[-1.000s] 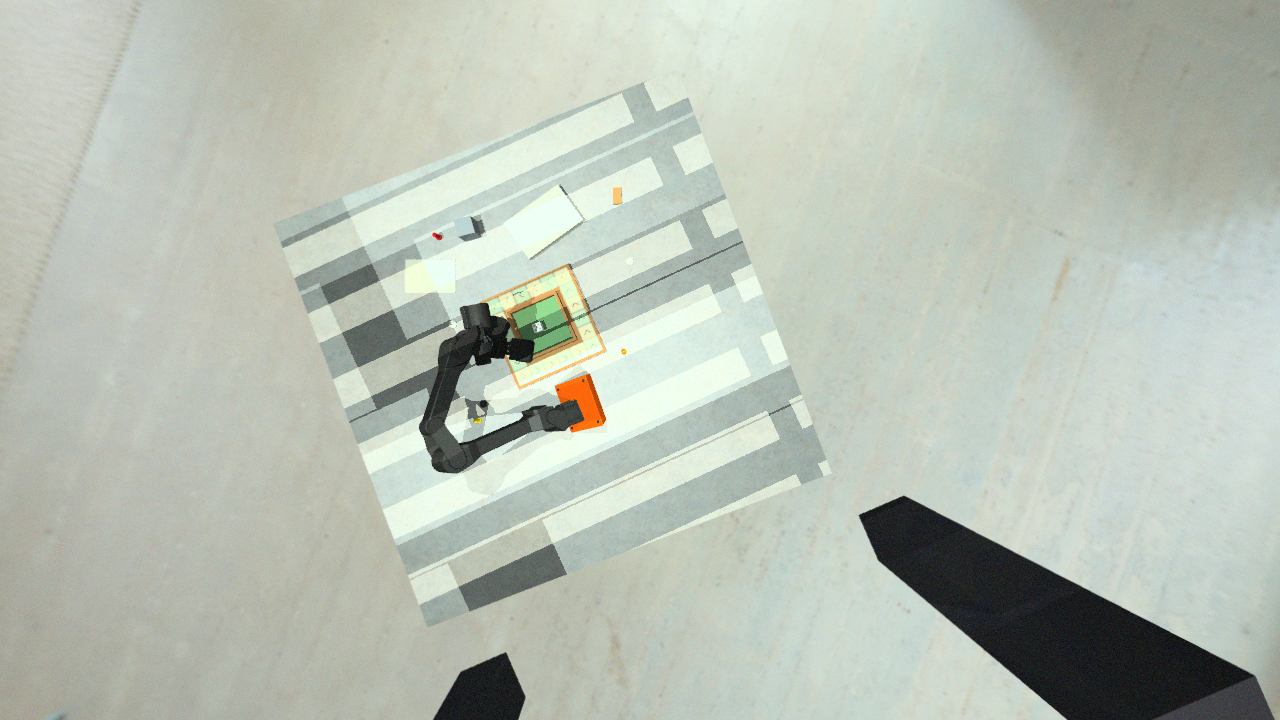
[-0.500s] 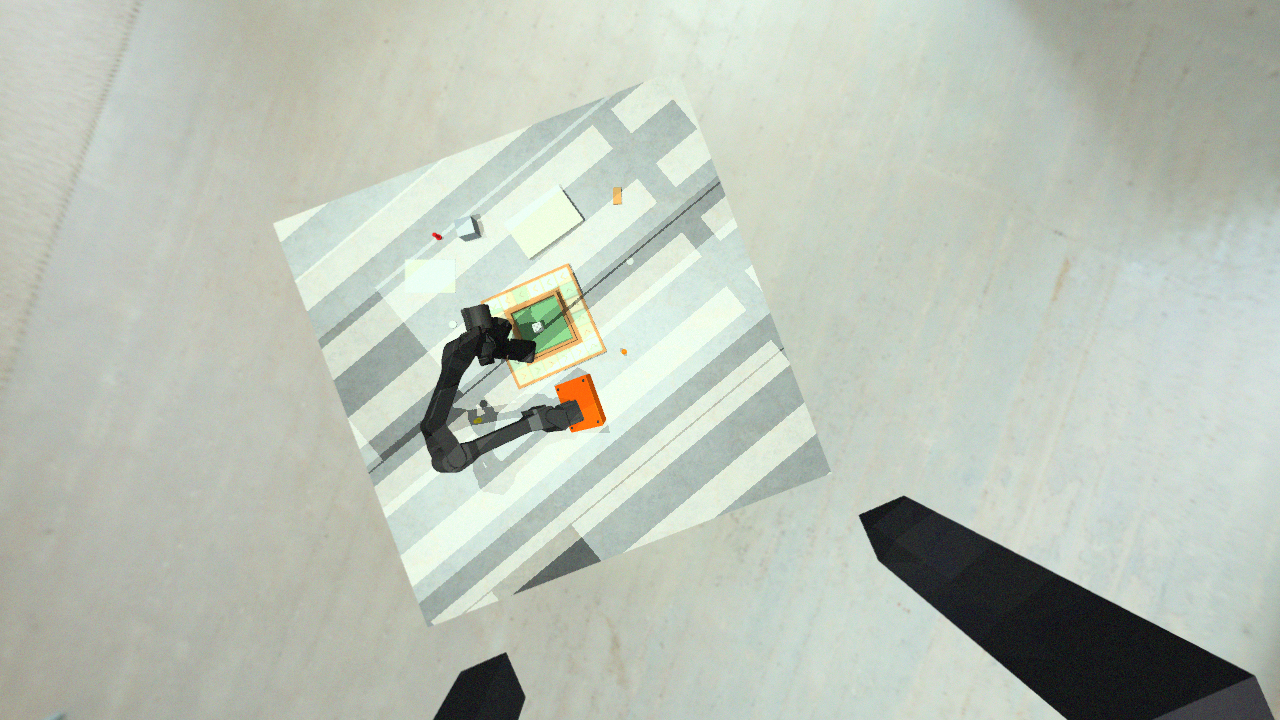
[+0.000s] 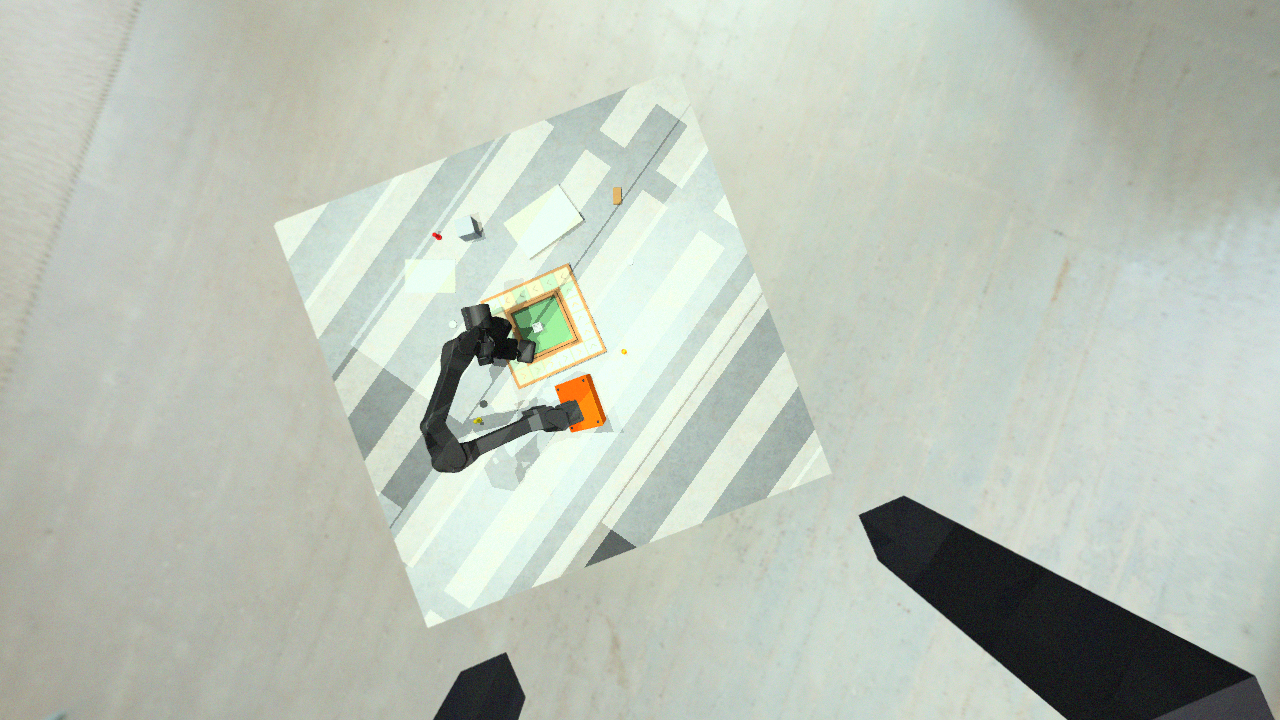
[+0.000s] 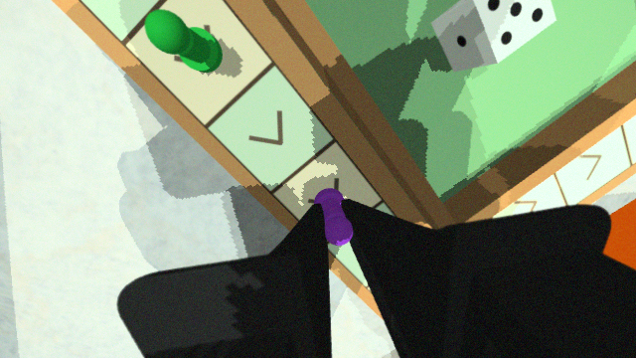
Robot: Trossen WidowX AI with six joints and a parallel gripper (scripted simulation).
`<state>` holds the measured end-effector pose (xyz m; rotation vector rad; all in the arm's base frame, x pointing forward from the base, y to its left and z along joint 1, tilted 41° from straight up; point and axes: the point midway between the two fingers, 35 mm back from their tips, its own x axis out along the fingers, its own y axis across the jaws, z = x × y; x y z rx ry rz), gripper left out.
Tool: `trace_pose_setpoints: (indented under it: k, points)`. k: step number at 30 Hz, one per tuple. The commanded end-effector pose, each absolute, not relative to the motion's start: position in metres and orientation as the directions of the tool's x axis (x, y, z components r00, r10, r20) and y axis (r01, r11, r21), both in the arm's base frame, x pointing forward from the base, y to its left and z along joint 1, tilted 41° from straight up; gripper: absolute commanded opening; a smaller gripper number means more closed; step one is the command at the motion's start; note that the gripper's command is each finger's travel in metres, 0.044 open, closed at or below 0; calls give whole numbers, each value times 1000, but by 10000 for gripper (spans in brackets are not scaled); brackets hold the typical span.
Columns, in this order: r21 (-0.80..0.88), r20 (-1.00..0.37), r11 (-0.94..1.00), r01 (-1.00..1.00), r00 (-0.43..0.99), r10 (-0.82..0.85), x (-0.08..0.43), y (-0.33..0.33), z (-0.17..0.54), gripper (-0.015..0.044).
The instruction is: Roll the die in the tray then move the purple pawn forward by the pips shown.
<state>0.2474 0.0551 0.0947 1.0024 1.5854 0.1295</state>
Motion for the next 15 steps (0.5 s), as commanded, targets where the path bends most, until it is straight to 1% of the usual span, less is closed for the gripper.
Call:
trace_pose_setpoints:
  k: [1, 15]
  points:
    - [582, -758, 615, 532, 82, 647, 250, 41, 108, 0]
    - [565, -766, 575, 592, 118, 632, 240, -13, 168, 0]
